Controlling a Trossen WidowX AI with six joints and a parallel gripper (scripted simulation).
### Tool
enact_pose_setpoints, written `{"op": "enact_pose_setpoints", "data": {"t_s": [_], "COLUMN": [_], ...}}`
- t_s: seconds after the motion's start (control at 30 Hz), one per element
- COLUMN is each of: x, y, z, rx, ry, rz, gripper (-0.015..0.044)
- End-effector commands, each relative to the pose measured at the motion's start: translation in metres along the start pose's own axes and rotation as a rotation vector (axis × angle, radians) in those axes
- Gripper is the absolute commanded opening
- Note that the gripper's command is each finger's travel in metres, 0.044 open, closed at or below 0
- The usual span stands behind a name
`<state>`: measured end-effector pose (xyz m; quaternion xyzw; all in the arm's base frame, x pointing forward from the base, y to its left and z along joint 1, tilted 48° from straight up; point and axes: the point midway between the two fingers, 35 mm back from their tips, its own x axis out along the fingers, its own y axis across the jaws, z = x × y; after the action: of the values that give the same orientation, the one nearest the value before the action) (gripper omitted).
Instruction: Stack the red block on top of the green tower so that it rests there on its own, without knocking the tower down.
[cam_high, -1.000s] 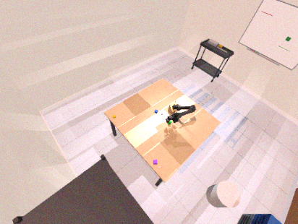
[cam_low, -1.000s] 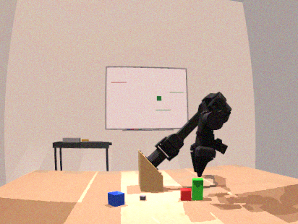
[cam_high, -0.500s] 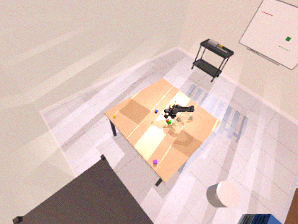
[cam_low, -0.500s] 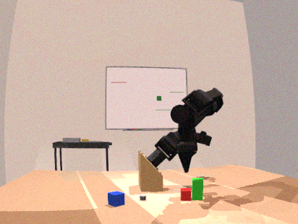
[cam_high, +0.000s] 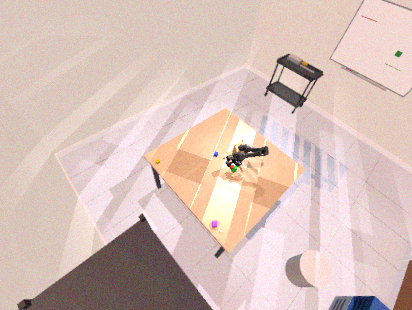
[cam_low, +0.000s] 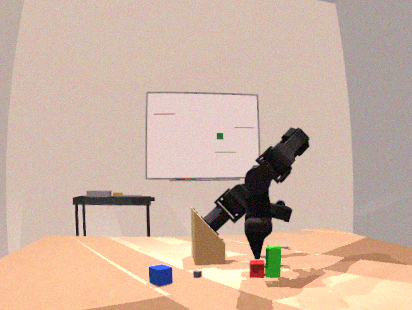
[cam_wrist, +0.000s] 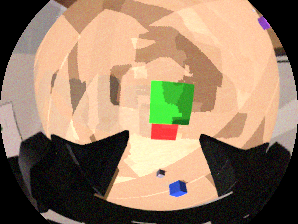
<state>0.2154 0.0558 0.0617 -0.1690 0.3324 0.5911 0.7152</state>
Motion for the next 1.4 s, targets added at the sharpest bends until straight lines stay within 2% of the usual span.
{"op": "enact_pose_setpoints", "data": {"t_s": [0.0,0.93,1.37], "x": [0.004,0.047,0.048], "y": [0.001,0.001,0.001], "z": [0.001,0.001,0.001], "rx": [0.005,0.004,0.004], "ry": [-0.005,-0.007,-0.007], "rz": [-0.001,-0.001,0.0], "gripper": [0.044,0.044,0.044]}}
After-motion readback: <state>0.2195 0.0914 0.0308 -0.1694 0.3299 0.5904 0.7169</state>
